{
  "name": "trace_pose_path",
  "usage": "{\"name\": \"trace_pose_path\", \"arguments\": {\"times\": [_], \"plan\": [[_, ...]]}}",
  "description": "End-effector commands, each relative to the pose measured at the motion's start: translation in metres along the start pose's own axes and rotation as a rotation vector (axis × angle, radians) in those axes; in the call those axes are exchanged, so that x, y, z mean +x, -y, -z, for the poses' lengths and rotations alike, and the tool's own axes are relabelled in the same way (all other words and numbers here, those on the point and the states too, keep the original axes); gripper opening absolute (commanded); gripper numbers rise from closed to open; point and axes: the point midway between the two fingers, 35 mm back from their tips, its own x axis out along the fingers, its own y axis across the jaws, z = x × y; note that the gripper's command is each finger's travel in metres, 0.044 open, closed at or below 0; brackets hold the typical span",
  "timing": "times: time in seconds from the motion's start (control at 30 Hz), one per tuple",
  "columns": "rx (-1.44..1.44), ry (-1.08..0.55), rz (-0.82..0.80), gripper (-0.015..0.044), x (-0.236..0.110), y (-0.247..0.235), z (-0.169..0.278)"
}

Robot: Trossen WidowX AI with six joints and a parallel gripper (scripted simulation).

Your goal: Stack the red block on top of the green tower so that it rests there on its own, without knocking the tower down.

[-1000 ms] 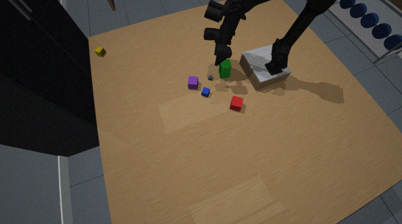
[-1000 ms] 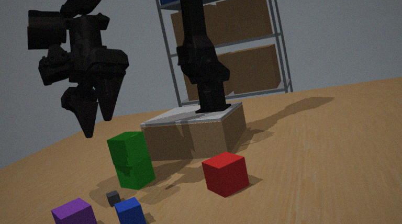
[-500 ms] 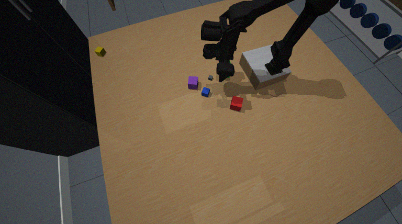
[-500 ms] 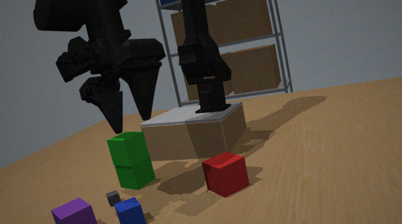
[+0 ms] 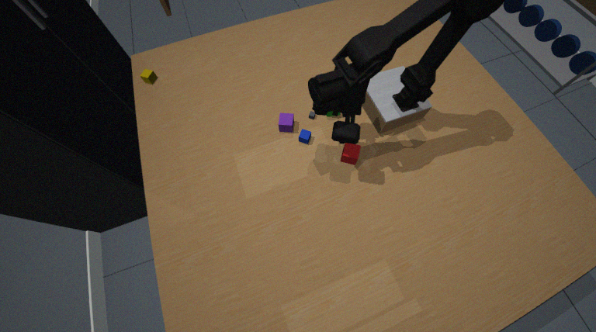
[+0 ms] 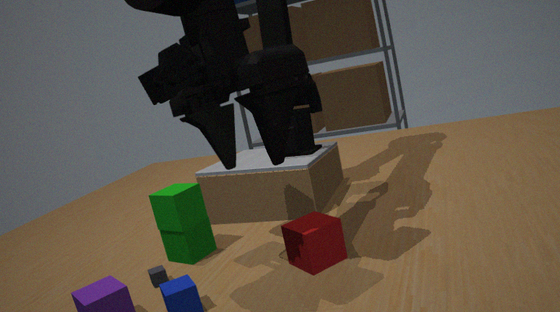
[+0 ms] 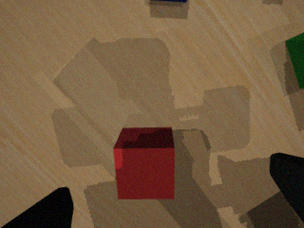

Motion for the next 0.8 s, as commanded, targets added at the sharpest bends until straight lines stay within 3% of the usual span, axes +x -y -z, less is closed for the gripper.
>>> {"name": "trace_pose_path", "arguments": {"times": [0.0, 0.43, 0.77], "plan": [[0.040, 0.000, 0.052, 0.0440, 0.000, -0.014, 0.017], [0.096, 0.011, 0.111, 0.0440, 0.003, -0.026, 0.041], [0.096, 0.010, 0.111, 0.0440, 0.060, -0.020, 0.040]]}}
